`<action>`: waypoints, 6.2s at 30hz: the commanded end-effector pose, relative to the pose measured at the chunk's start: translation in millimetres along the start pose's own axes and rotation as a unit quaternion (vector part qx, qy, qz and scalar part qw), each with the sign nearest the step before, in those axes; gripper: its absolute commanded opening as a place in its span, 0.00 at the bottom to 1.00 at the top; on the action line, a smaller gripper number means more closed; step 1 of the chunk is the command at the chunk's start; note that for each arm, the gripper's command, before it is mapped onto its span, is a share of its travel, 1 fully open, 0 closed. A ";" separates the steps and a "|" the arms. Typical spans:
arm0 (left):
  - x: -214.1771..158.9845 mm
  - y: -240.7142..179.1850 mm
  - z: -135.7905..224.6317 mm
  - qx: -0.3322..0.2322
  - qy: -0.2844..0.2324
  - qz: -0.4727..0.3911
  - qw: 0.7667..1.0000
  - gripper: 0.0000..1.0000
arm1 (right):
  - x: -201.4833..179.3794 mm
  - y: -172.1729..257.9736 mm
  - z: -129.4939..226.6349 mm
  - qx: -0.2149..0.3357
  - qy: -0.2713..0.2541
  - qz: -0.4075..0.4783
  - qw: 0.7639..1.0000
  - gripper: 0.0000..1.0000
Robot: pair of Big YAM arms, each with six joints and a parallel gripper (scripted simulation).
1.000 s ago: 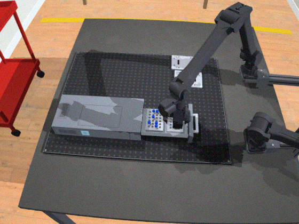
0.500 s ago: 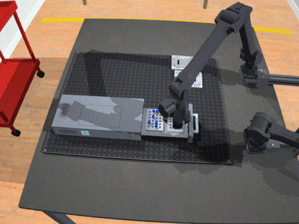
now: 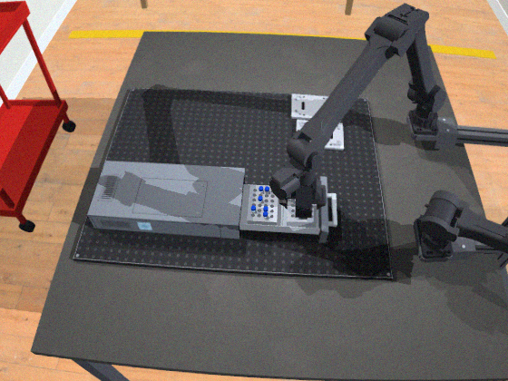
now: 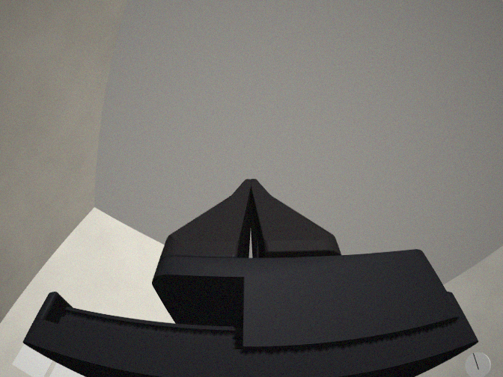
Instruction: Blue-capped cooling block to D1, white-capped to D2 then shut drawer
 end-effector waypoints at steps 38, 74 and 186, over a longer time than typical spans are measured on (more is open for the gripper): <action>-21.9 -2.0 -8.1 0.000 0.017 -0.004 1.000 0.00 | 21.0 -18.0 94.2 0.038 0.012 0.005 0.999 0.00; -21.9 -2.0 -8.1 0.000 0.017 -0.004 1.000 0.00 | 20.9 -16.2 140.1 0.099 0.063 0.004 0.993 0.00; -21.9 -2.0 -8.1 0.000 0.017 -0.004 1.000 0.00 | -33.0 -7.6 191.9 0.083 0.034 -0.180 0.980 0.00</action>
Point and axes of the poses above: on each arm, the point where the finger pads meet when closed, its own z axis back along the fingers, its own y axis across the jaws, x = y × z, the point moved 2 cm from there along z, back along the fingers, and after that the axes turned 1 degree about z, right-handed, at the moved point
